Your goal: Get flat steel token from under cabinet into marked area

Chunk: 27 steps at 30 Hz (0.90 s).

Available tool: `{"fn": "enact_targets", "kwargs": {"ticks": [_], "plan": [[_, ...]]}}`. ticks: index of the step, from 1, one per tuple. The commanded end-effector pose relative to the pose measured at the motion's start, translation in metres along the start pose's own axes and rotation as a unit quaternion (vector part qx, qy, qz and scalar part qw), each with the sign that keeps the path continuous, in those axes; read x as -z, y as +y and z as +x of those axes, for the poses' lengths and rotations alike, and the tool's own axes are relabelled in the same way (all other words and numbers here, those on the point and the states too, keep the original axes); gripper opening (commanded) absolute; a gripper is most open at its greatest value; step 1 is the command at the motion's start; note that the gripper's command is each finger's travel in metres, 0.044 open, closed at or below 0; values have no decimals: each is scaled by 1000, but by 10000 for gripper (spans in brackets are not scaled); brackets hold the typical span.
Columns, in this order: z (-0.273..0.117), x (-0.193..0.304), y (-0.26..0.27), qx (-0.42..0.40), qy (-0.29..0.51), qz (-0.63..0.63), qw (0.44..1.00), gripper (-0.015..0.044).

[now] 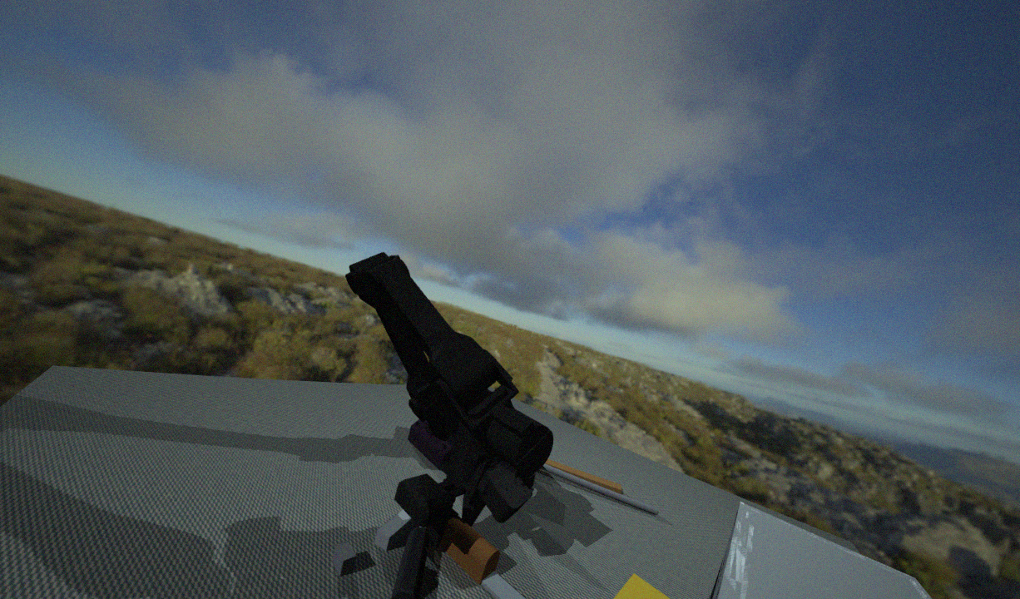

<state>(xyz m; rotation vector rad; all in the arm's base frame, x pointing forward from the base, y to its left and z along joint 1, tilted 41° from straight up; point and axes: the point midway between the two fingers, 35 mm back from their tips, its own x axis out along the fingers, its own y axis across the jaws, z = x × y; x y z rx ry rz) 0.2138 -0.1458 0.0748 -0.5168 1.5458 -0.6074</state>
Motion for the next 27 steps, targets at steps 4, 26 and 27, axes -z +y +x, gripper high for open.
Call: {"fn": "enact_targets", "kwargs": {"ticks": [4, 26, 27], "plan": [[0, 0, 0, 0, -1, 0, 1000, 250], [0, 0, 0, 0, -1, 0, 1000, 83], [0, 0, 0, 0, -1, 0, 1000, 57]]}}
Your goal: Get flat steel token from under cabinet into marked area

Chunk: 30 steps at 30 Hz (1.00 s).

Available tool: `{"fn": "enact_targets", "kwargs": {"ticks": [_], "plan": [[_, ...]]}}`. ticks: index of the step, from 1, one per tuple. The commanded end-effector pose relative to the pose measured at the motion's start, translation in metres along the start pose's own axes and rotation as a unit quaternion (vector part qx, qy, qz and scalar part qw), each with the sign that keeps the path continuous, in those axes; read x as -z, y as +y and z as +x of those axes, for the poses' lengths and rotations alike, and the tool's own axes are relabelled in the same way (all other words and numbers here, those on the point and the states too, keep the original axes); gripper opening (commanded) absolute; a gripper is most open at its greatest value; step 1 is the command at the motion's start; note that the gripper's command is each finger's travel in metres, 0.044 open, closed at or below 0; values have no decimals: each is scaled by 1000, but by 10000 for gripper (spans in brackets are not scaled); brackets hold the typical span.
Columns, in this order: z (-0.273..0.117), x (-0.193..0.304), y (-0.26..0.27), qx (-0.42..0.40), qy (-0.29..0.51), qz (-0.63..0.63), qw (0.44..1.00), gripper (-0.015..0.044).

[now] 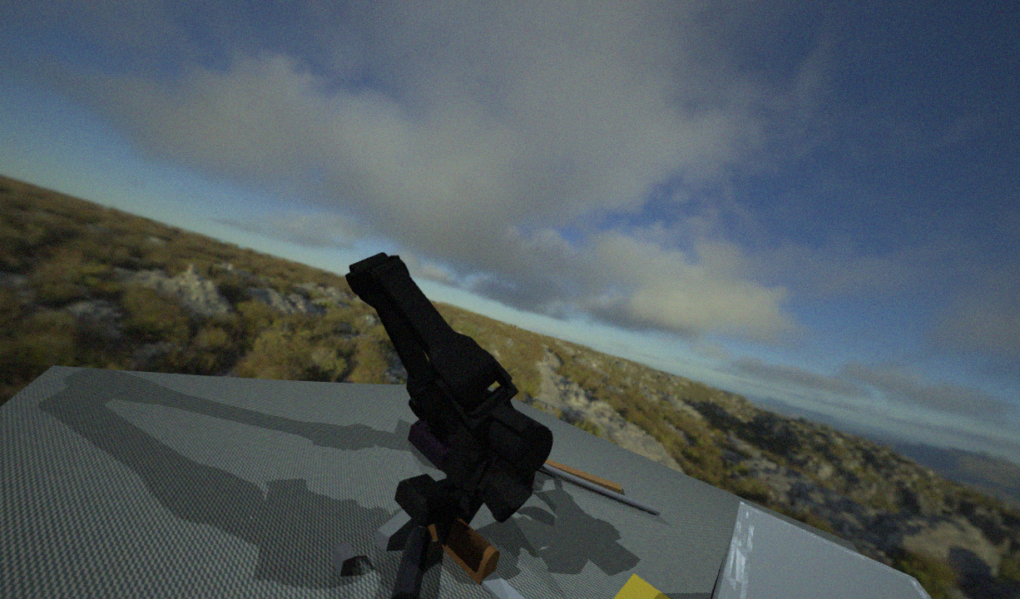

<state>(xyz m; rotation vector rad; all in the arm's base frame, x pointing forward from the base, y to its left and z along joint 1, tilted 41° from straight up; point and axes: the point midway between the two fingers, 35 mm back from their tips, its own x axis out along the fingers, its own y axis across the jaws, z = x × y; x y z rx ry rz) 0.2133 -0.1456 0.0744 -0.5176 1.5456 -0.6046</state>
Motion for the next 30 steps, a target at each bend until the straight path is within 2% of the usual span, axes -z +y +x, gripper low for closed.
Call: {"fn": "enact_targets", "kwargs": {"ticks": [1, 3, 30], "plan": [[0, 0, 0, 1, 0, 1, 1000, 31], [0, 0, 0, 1, 0, 1, 1000, 0], [-1, -28, 0, 0, 2, -3, 1000, 0]]}}
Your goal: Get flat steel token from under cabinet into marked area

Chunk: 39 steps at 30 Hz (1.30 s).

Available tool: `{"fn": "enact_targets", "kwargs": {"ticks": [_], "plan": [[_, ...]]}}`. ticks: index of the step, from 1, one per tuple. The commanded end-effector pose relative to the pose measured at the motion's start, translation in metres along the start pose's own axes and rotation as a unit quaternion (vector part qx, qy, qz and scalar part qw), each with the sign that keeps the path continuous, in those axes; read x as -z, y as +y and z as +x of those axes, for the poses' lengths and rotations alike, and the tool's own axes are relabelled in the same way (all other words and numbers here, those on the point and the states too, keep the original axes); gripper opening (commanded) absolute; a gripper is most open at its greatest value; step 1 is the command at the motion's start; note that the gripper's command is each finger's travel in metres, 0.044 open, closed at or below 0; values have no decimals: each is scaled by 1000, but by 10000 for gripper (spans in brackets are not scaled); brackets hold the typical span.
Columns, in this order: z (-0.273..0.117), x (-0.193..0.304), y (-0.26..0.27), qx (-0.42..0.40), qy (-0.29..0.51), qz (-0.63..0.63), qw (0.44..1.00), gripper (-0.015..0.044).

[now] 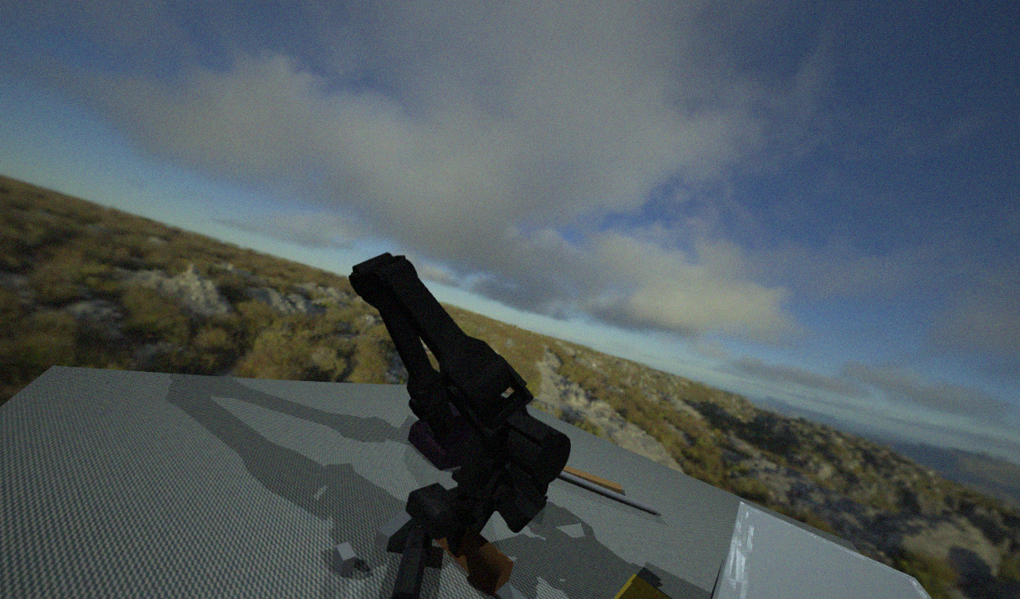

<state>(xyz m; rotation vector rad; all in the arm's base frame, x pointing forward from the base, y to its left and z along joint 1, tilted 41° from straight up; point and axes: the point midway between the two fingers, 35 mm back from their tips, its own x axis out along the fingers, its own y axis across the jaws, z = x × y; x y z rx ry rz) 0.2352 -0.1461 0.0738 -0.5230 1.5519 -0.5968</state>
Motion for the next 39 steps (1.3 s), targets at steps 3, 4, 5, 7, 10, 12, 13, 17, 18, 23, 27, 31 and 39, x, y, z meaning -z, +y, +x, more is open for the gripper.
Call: {"fn": "enact_targets", "kwargs": {"ticks": [3, 4, 5, 7, 10, 12, 13, 17, 18, 23, 27, 31, 39], "plan": [[0, -9, 0, 1, 1, 2, 1000, 0], [0, -11, 0, 1, 1, 2, 1000, 0], [0, -12, 0, 1, 1, 2, 1000, 0], [0, -14, 0, 1, 1, 2, 1000, 0], [0, -18, 0, 1, 1, 2, 1000, 0], [0, -21, 0, 1, 1, 1, 1000, 0], [0, -22, 0, 1, 1, 1, 1000, 0], [-1, -27, 0, 1, 1, 1, 1000, 0], [-1, -28, 0, 1, 1, 1, 1000, 0], [-1, -34, 0, 1, 1, 2, 1000, 0], [-1, -39, 0, 1, 1, 2, 1000, 0], [-1, -43, 0, 1, 0, 2, 1000, 0], [-1, -53, 1, 1, 0, 2, 1000, 0]]}}
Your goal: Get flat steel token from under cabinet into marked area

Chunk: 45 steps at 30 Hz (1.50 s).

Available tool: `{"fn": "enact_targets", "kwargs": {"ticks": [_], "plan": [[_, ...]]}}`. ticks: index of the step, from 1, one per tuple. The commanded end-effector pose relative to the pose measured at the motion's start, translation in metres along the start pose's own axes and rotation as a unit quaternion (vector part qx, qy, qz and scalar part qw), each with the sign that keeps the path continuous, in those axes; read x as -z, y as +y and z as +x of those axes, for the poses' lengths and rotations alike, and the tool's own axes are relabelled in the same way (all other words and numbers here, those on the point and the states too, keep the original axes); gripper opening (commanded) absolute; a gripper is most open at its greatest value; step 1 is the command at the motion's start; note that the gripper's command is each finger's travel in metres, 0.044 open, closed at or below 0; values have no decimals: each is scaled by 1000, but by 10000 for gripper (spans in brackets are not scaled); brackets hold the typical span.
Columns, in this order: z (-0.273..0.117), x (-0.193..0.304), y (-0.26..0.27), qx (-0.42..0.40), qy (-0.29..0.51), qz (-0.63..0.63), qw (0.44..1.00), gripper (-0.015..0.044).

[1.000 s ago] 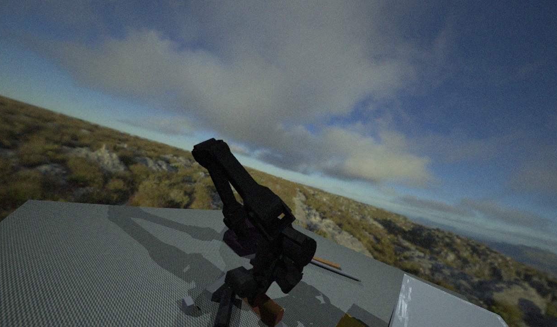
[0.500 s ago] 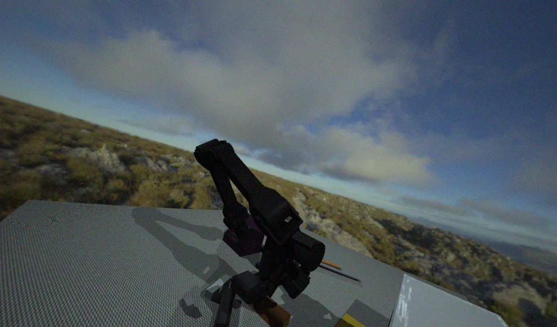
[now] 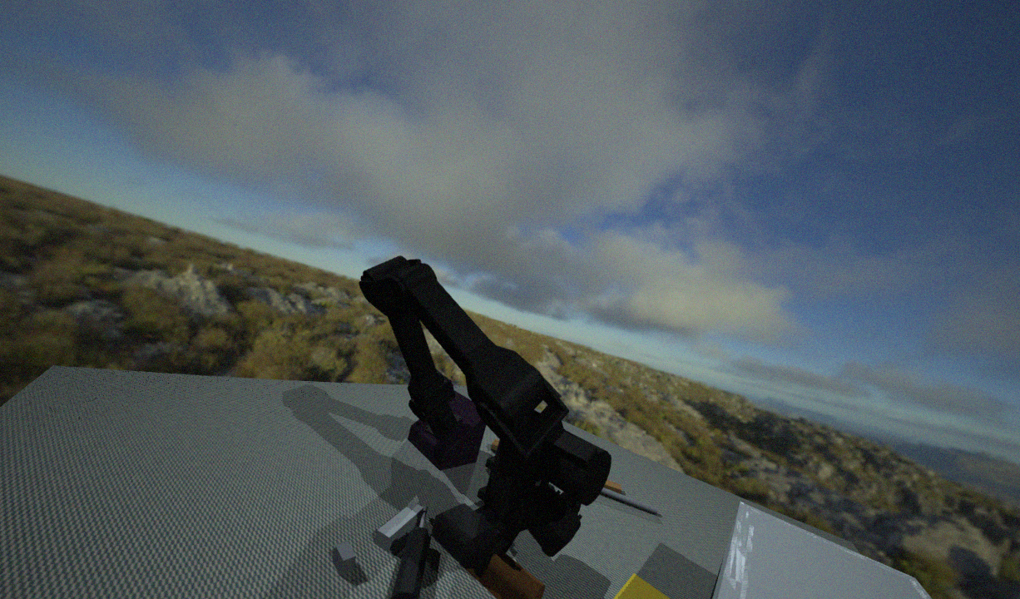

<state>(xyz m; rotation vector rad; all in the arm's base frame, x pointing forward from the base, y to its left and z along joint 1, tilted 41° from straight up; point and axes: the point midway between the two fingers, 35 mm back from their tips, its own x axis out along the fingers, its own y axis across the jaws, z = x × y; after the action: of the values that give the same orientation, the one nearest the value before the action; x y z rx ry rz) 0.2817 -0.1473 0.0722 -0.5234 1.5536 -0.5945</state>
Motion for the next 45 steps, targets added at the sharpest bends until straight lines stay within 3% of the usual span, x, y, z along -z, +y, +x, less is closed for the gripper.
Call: {"fn": "enact_targets", "kwargs": {"ticks": [1, 45], "plan": [[0, -7, -1, 1, 0, 3, 1000, 0], [-1, -54, 0, 1, -1, 4, 1000, 0]]}}
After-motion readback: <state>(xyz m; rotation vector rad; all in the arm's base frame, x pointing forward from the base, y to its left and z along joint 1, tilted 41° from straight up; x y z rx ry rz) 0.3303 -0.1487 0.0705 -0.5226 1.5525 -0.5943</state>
